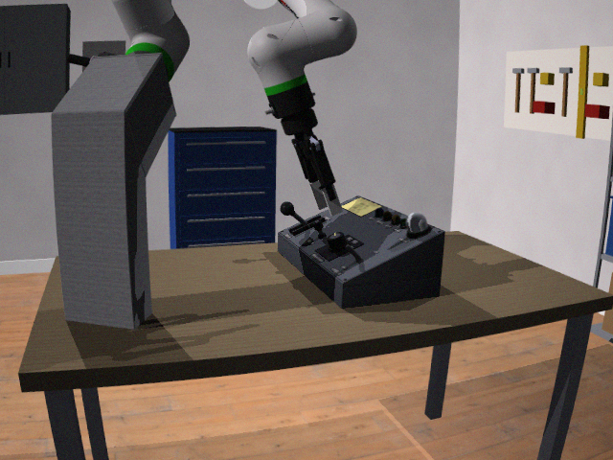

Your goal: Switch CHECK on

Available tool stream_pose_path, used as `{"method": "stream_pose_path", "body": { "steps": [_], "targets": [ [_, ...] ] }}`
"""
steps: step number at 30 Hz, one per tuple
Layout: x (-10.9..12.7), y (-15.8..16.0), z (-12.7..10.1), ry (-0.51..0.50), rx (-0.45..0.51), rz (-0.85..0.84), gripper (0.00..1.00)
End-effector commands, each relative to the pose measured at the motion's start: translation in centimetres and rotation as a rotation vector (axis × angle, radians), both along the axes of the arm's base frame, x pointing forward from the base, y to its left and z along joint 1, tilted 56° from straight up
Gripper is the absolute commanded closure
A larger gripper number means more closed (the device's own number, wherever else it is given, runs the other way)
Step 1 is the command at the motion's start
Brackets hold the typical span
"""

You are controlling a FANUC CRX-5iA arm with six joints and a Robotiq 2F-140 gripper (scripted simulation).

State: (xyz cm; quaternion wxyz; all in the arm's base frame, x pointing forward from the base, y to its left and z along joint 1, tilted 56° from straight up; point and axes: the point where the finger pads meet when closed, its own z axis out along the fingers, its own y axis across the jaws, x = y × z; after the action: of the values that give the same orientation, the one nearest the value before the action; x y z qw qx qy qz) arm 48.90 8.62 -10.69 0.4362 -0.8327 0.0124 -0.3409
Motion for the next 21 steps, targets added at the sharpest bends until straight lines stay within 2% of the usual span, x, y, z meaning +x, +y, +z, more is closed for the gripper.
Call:
{"method": "stream_pose_path", "body": {
  "steps": [1, 4, 5, 21],
  "targets": [
    [-2.07, 0.81, -1.52, -0.002, 0.0, -0.001, 0.56],
    [-2.11, 0.83, -1.55, -0.002, 0.0, -0.001, 0.56],
    [-2.11, 0.83, -1.55, -0.002, 0.0, -0.001, 1.0],
    [-2.11, 0.83, -1.55, -0.002, 0.0, -0.001, 1.0]
  ]
}}
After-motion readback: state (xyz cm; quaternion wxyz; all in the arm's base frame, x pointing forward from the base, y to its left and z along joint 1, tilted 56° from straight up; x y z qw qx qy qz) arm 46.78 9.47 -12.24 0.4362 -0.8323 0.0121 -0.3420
